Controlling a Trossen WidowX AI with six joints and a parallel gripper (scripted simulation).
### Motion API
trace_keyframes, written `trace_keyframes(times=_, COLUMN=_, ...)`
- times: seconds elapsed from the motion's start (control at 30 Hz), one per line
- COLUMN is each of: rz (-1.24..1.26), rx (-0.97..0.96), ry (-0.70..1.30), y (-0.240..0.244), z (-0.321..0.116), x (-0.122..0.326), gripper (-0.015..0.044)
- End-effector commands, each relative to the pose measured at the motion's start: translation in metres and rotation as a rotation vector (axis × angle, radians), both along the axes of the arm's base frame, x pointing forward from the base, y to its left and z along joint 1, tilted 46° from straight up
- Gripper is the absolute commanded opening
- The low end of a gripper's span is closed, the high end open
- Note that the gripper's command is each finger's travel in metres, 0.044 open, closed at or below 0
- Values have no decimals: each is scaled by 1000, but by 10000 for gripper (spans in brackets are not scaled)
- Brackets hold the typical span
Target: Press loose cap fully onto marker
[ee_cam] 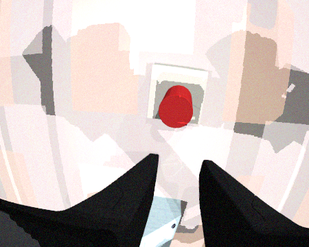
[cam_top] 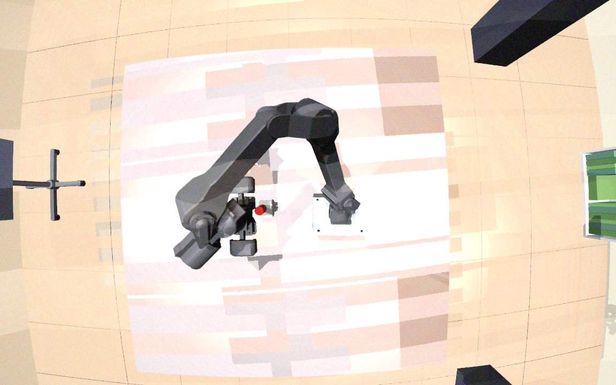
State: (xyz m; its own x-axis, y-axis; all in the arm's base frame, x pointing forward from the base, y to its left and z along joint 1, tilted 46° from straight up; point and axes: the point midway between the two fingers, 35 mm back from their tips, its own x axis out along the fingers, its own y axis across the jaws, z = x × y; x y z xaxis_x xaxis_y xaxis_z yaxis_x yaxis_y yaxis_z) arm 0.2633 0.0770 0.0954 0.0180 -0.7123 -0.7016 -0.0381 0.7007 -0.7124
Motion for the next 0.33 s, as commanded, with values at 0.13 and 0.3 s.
trace_keyframes(times=0.13, rz=-3, rx=6, ry=-3, y=3, z=2, x=1, gripper=315)
trace_keyframes(times=0.3, rz=-3, rx=6, ry=-3, y=3, z=2, x=1, gripper=440)
